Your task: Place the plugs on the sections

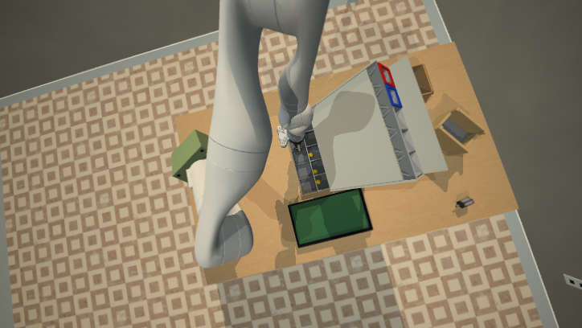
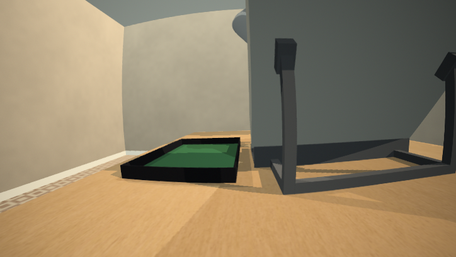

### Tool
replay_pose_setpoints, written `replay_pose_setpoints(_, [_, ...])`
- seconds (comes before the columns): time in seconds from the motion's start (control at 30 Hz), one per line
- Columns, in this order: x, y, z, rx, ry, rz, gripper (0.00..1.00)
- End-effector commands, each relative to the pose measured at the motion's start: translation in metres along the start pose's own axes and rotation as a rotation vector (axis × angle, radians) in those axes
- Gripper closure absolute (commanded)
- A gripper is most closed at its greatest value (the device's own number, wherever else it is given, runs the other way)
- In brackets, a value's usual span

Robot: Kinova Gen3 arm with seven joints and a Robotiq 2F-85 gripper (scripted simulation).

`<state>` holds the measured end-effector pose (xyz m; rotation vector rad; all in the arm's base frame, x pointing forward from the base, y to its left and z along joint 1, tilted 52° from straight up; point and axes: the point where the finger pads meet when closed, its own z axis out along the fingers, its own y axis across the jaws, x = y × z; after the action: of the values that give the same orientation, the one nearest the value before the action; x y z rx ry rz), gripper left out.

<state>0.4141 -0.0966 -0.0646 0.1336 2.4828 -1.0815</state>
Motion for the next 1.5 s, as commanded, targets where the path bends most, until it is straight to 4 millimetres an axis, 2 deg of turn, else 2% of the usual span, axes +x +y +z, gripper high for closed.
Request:
replay_pose_setpoints(0.0, [0.0,0.0,0.0,-0.001,-0.001,0.0,1.0])
replay_pose_setpoints(0.03, [-0.001,0.0,0.018,-0.001,-0.001,0.0,1.0])
replay_pose_setpoints(0.57, [-0.001,0.0,0.018,-0.001,-0.001,0.0,1.0])
replay_pose_setpoints(0.6, [-0.001,0.0,0.018,-0.002,-0.001,0.0,0.58])
replay_pose_setpoints(1.47, [-0.001,0.0,0.018,-0.002,-0.001,0.0,0.58])
